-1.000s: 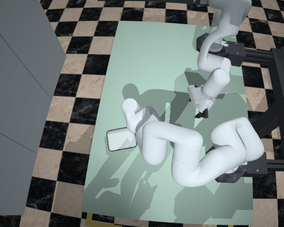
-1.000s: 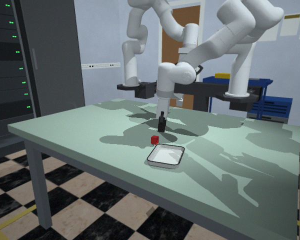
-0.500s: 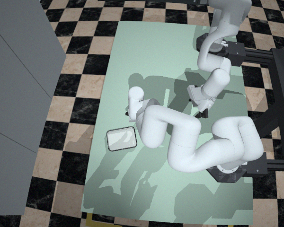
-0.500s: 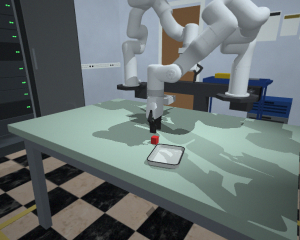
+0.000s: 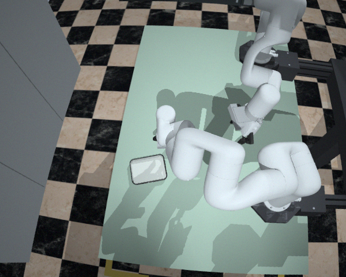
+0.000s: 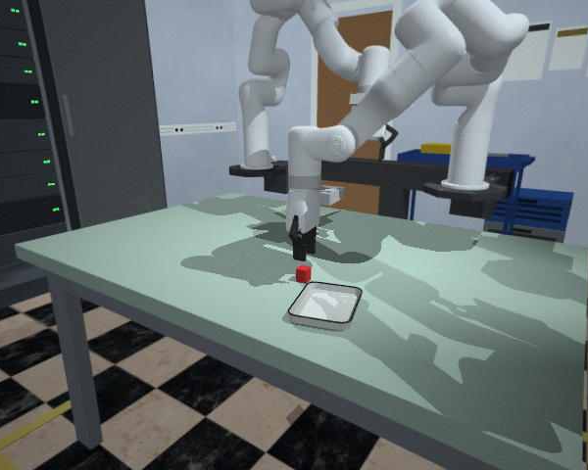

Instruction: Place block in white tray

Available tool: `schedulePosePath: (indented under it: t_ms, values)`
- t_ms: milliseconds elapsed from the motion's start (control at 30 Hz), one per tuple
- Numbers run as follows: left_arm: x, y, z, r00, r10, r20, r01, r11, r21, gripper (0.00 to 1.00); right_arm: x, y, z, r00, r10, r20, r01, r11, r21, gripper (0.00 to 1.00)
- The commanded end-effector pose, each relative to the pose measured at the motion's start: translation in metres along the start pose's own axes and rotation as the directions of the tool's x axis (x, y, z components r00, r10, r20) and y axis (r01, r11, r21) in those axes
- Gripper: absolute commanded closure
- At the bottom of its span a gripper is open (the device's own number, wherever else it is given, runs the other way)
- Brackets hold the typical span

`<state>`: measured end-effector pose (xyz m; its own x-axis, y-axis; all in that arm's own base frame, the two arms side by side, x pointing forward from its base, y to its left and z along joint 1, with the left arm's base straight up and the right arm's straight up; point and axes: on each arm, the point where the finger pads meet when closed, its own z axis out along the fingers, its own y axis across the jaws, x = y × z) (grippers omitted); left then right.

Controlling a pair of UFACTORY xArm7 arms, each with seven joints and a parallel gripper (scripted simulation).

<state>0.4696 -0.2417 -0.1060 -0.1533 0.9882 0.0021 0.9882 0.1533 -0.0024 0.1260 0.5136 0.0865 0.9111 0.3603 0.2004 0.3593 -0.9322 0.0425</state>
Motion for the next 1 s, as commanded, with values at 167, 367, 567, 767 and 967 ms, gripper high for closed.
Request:
schedulePosePath:
  t_ms: [167, 367, 567, 767, 967]
  values:
    - [-0.001, 0.001, -0.002, 1.0, 0.0, 0.003, 0.0, 1.0, -0.003, 0.48, 0.002, -0.002, -0.002, 1.0, 0.001, -0.003, -0.001, 1.0, 0.005, 0.0]
    - [-0.001, 0.001, -0.002, 1.0, 0.0, 0.003, 0.0, 1.0, -0.003, 0.48, 0.002, -0.002, -0.002, 1.0, 0.001, -0.003, -0.001, 1.0, 0.005, 0.0]
    - [-0.001, 0.001, -0.001, 1.0, 0.0, 0.003, 0.0, 1.0, -0.003, 0.48, 0.002, -0.002, -0.002, 1.0, 0.001, -0.003, -0.001, 1.0, 0.005, 0.0]
    - [-0.001, 0.001, 0.003, 1.0, 0.0, 0.002, 0.0, 1.0, -0.002, 0.48, 0.002, -0.002, -0.002, 1.0, 0.001, -0.003, -0.001, 1.0, 0.005, 0.0]
    - [-0.002, 0.001, 0.008, 1.0, 0.0, 0.002, 0.0, 1.0, -0.002, 0.48, 0.002, -0.002, -0.002, 1.0, 0.001, -0.003, -0.001, 1.0, 0.005, 0.0]
